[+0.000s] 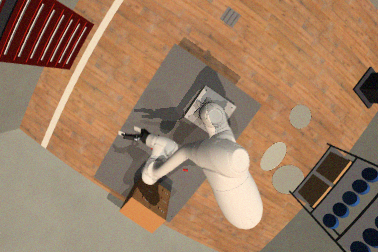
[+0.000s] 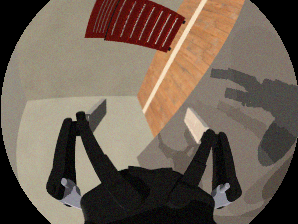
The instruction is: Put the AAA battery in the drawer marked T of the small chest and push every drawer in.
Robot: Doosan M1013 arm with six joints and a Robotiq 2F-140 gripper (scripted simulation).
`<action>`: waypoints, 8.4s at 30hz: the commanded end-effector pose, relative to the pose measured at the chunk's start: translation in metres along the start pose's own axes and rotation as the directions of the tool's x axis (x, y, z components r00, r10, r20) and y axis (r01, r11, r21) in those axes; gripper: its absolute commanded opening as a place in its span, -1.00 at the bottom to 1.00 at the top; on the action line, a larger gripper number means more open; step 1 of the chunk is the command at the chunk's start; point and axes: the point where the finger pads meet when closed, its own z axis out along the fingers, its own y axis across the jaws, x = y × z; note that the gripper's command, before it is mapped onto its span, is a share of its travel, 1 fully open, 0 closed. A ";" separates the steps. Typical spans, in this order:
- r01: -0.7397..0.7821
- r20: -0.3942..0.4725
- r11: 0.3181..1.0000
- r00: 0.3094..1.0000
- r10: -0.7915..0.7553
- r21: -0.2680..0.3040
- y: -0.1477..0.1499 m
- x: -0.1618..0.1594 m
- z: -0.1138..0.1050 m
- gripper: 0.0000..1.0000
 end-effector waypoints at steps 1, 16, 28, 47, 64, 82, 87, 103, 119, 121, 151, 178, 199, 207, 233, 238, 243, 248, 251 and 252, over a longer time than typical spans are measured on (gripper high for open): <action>0.000 0.000 1.000 1.000 0.000 0.000 0.000 0.000 0.000 1.00; 0.000 0.000 1.000 1.000 0.000 0.000 0.000 0.000 0.000 1.00; -0.110 -0.142 0.993 0.983 0.113 0.032 -0.053 0.004 0.001 1.00; -0.448 -0.459 0.869 0.830 0.318 -0.208 -0.078 -0.065 -0.088 1.00; -0.511 -0.449 0.545 0.856 0.256 -0.664 -0.053 -0.222 -0.264 1.00; -0.427 -0.361 0.378 0.902 0.236 -0.822 -0.058 -0.283 -0.354 1.00; -0.427 -0.361 0.378 0.902 0.236 -0.822 -0.058 -0.283 -0.354 1.00; -0.427 -0.361 0.378 0.902 0.236 -0.822 -0.058 -0.283 -0.354 1.00; -0.508 -0.435 0.354 0.859 0.270 -0.785 0.063 -0.355 -0.281 1.00; -0.515 -0.441 0.352 0.855 0.272 -0.782 0.074 -0.360 -0.276 1.00; -0.515 -0.361 0.352 0.834 0.417 -0.782 0.082 -0.373 -0.264 1.00; -0.517 -0.079 0.354 0.642 0.763 -0.780 0.106 -0.410 -0.227 1.00; -0.522 -0.023 0.357 0.587 0.809 -0.774 0.109 -0.416 -0.218 1.00; -0.523 -0.014 0.358 0.578 0.816 -0.773 0.110 -0.417 -0.217 1.00; -0.517 0.040 0.354 0.522 0.852 -0.779 0.116 -0.425 -0.213 1.00; -0.515 0.060 0.352 0.500 0.864 -0.781 0.117 -0.428 -0.211 1.00; -0.515 0.118 0.352 0.433 0.894 -0.781 0.122 -0.435 -0.204 1.00; -0.515 0.164 0.352 0.375 0.912 -0.781 0.126 -0.441 -0.199 1.00; -0.515 0.187 0.352 0.345 0.920 -0.781 0.128 -0.444 -0.196 1.00; -0.515 0.194 0.352 0.336 0.922 -0.781 0.128 -0.445 -0.195 1.00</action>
